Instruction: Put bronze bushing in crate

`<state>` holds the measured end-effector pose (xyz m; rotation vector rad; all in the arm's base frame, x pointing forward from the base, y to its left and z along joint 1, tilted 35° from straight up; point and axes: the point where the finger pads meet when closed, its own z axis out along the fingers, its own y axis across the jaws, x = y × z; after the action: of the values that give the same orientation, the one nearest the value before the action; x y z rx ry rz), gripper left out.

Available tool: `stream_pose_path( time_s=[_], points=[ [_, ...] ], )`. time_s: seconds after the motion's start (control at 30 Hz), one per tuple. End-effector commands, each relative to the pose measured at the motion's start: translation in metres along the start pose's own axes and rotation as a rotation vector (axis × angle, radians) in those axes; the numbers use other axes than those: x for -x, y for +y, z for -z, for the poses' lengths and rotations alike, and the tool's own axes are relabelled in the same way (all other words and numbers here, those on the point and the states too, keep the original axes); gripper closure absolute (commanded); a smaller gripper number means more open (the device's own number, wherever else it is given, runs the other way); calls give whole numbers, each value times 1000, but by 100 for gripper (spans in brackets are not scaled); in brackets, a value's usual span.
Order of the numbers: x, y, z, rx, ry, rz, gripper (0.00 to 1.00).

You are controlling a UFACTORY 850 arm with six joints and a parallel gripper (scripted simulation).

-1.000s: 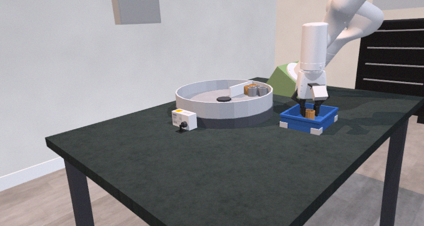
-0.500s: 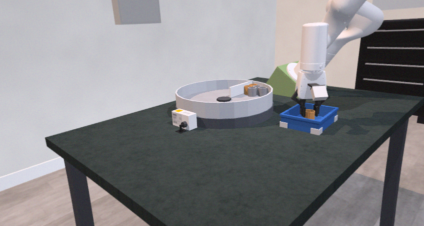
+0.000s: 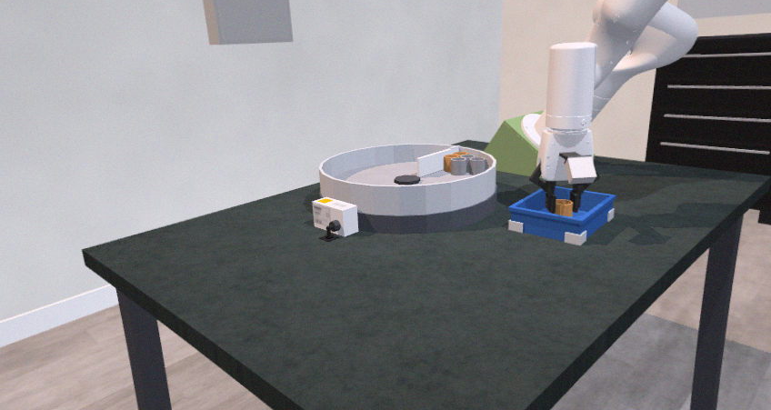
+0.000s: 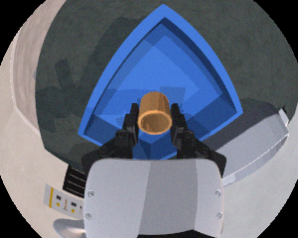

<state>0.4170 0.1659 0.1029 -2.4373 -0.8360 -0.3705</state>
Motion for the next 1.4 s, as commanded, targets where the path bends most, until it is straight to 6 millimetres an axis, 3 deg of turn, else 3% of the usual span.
stream_pose_path(
  time_s=[0.0,0.83,0.87,1.37],
  points=[
    [-1,0,-1,1,1,0,100],
    [-1,0,-3,1,1,0,100],
    [-1,0,-3,1,1,0,52],
    [-1,0,-3,1,1,0,52]
  ],
)
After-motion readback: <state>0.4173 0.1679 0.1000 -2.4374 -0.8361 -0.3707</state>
